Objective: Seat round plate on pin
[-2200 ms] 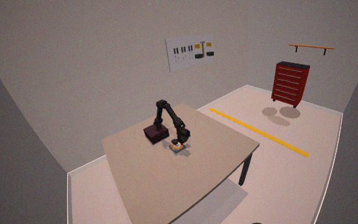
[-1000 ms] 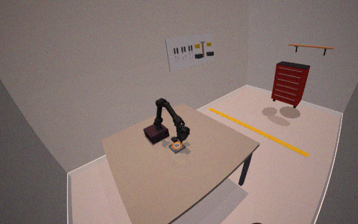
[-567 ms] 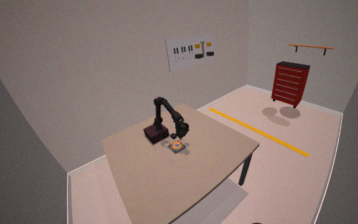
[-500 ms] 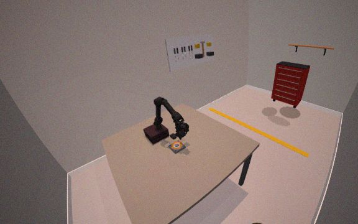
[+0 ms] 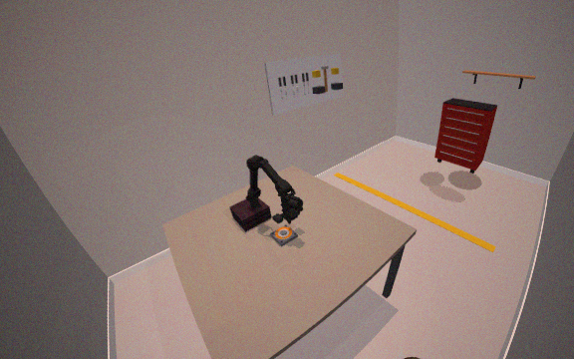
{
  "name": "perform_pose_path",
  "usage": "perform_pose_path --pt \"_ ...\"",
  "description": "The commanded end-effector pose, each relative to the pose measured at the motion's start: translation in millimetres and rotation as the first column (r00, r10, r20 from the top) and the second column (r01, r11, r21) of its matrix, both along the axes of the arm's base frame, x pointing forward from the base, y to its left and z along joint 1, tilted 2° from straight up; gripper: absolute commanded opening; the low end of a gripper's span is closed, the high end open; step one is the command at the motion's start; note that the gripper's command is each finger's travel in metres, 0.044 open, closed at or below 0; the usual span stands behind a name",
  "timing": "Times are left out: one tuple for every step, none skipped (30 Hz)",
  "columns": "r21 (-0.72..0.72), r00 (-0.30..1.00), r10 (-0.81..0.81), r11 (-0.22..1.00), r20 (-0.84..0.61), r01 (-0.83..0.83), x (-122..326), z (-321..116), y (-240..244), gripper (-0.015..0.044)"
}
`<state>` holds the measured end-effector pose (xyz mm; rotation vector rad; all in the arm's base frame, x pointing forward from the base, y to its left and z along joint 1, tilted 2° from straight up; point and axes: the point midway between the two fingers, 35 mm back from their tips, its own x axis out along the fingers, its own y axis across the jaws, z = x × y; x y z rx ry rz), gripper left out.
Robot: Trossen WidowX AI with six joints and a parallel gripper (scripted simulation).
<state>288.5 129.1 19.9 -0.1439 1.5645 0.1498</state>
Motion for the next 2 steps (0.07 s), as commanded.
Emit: perform_pose_path --pt "0.000 1.000 0.000 1.000 0.000 0.000 -0.1 -0.3 0.0 0.0000" --pt "0.000 1.000 0.000 1.000 0.000 0.000 -0.1 -0.3 0.0 0.0000"
